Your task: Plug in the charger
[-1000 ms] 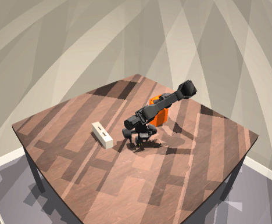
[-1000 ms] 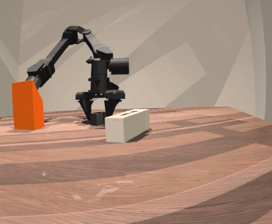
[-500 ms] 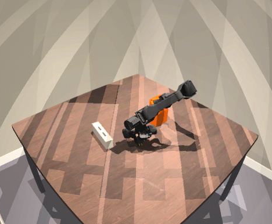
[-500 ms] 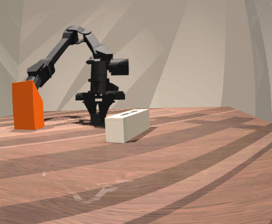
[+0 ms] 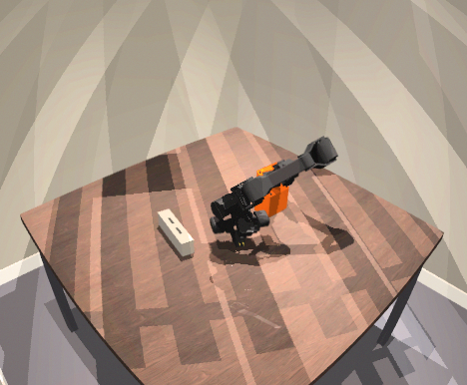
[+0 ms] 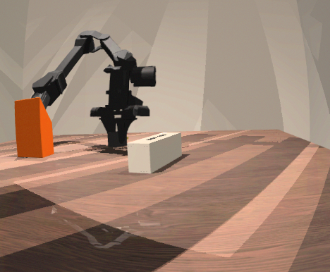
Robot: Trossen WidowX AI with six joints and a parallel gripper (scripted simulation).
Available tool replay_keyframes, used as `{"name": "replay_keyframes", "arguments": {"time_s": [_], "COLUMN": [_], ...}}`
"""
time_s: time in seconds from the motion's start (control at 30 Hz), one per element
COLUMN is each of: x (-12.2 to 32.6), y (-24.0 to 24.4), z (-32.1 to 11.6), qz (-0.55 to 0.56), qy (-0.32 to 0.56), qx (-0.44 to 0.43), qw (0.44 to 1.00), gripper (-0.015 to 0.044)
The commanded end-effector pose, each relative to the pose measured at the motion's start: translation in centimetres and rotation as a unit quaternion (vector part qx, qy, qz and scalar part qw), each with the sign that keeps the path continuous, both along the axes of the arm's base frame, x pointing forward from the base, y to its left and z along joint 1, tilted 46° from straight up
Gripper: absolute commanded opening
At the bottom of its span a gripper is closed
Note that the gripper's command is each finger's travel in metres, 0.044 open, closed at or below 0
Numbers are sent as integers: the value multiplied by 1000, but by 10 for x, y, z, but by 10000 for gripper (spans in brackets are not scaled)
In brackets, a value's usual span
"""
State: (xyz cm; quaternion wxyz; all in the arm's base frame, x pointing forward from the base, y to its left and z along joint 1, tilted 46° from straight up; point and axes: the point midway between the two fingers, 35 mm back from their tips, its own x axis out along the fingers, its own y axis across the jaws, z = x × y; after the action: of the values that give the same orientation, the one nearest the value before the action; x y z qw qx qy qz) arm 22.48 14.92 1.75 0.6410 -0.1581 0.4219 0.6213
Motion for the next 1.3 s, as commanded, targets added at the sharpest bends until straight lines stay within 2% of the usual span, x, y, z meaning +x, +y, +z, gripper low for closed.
{"name": "replay_keyframes", "arguments": {"time_s": [0.0,0.43,1.27], "x": [5,3,22], "y": [-11,-34,-45], "z": [12,22,-10], "qz": [-2,-13,-161], "qy": [-9,4,152], "qx": [1,2,-18], "qw": [1000,1000,975], "gripper": [0,0,0]}}
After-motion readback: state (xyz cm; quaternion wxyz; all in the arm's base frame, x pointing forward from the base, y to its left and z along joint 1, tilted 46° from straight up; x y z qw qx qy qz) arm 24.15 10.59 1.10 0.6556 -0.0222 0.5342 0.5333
